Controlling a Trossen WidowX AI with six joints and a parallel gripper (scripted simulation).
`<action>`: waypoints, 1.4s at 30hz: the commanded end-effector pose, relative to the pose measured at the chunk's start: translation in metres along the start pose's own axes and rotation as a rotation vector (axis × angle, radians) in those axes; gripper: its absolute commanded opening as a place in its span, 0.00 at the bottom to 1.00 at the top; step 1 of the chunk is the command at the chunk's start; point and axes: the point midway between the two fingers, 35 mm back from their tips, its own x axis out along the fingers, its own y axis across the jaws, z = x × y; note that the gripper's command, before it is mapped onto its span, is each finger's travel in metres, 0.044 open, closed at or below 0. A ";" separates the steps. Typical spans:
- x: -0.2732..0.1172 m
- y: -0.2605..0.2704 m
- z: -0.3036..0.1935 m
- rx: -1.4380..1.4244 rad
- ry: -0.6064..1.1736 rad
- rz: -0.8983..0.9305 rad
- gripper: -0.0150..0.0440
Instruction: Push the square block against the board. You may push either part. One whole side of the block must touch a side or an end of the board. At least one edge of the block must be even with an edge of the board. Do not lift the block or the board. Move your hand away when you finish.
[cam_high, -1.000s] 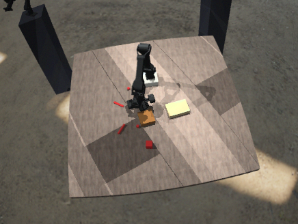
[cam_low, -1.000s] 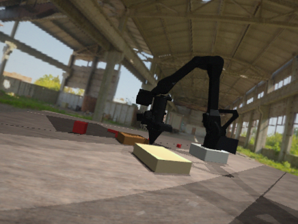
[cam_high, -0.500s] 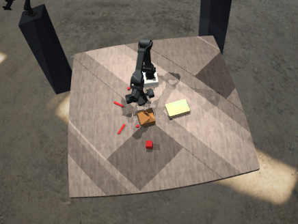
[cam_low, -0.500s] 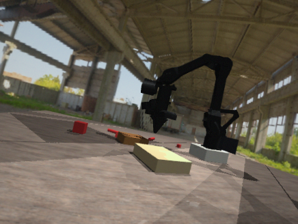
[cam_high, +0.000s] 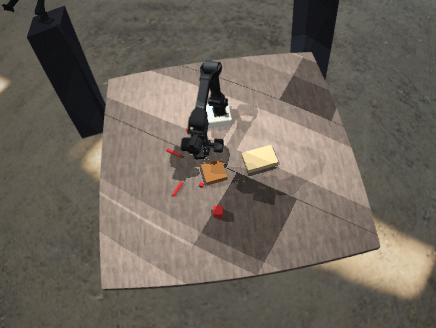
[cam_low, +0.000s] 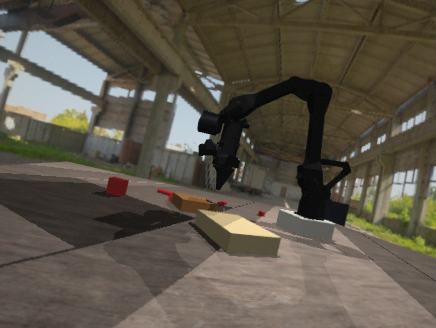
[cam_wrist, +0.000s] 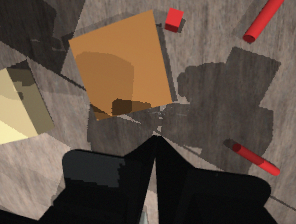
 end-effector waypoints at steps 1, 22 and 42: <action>-0.001 -0.002 0.009 0.111 0.002 0.002 0.25; -0.001 -0.015 0.063 0.841 0.006 0.002 0.25; 0.058 -0.022 0.089 1.205 0.010 0.001 0.25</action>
